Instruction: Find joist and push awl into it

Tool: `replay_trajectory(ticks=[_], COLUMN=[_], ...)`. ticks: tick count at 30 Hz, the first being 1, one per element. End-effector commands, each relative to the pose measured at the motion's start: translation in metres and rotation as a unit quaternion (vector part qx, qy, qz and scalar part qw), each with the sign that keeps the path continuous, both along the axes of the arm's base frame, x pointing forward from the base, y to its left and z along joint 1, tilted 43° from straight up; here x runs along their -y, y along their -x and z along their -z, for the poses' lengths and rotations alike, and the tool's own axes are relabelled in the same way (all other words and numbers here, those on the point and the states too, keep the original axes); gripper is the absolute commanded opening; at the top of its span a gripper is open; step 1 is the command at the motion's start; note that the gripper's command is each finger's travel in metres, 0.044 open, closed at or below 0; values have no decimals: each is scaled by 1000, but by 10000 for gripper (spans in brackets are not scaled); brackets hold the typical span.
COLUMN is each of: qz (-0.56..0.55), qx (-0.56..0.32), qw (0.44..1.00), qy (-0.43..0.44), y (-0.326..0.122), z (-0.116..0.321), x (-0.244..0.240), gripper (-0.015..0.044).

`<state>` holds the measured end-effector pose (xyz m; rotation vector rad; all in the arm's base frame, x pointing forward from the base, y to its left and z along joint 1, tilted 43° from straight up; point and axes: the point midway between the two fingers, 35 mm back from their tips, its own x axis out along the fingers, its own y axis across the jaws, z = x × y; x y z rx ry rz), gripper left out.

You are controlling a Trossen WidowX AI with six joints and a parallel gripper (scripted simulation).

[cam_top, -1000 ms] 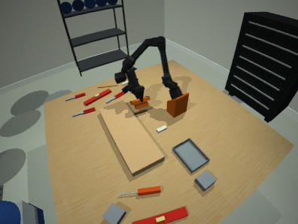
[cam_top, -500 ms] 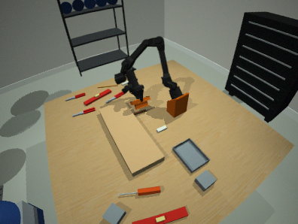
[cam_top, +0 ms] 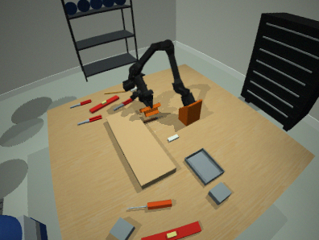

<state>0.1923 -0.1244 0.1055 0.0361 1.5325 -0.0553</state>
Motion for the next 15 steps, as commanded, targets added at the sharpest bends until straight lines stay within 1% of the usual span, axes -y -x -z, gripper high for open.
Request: replay_trajectory(ticks=[1,15], qz=[-6,-10], qx=[5,16], qw=[1000,998], qy=[-18,-67], y=[-2,-2], z=[-2,-3], x=[-1,3], gripper=[0,0])
